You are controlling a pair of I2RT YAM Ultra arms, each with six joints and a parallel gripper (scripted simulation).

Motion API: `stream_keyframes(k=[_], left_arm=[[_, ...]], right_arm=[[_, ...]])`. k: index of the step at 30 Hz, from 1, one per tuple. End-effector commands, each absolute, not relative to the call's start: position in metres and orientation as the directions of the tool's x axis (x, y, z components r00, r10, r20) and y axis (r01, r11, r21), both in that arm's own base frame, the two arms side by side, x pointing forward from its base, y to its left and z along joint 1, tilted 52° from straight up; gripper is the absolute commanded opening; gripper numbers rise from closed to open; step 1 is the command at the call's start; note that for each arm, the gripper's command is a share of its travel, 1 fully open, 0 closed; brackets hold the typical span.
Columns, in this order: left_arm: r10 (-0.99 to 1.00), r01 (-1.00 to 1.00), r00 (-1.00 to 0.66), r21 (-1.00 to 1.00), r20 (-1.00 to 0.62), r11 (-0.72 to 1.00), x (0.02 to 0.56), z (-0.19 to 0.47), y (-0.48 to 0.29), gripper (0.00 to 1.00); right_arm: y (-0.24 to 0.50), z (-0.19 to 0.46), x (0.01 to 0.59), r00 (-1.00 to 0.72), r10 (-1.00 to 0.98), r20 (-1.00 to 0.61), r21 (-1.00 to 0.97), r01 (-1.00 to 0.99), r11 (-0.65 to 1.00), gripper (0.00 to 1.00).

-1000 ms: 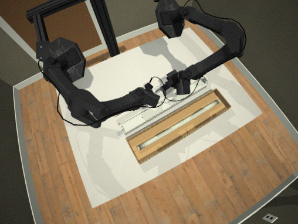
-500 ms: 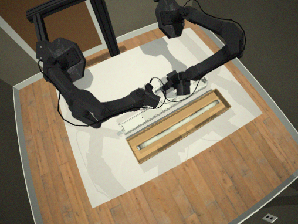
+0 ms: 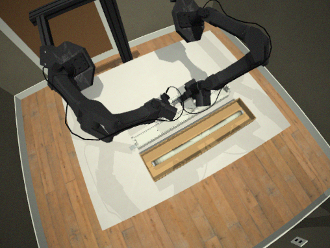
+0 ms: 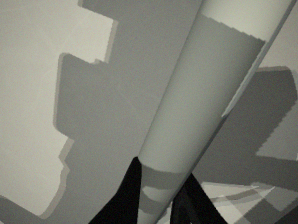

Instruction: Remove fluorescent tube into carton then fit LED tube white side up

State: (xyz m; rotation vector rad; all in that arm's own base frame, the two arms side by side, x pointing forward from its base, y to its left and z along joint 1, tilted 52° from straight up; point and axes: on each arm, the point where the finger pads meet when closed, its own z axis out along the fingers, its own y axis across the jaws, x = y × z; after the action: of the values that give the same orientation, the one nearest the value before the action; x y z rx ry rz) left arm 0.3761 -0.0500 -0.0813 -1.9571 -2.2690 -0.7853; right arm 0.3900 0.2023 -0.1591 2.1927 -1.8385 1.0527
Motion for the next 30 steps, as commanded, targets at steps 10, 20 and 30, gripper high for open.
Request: stream_keyframes(k=[10,20,30], left_arm=[[0.933,0.935,-0.173,0.350,0.314,0.055,0.388,-0.087,-0.064,0.11],[0.933,0.937,-0.170,0.346,0.317,0.053,0.391,-0.093,-0.063,0.11],[0.932,0.939,-0.169,0.341,0.320,0.053,0.387,-0.088,-0.061,0.49]], right_arm=[[0.216,-0.173,0.396,0.057,-0.854,0.516,-0.360,-0.891,-0.277,0.11],[0.209,-0.179,0.401,0.051,-0.853,0.520,-0.356,-0.894,-0.270,0.11],[0.217,-0.180,0.395,0.066,-0.851,0.521,-0.355,-0.890,-0.286,0.11]])
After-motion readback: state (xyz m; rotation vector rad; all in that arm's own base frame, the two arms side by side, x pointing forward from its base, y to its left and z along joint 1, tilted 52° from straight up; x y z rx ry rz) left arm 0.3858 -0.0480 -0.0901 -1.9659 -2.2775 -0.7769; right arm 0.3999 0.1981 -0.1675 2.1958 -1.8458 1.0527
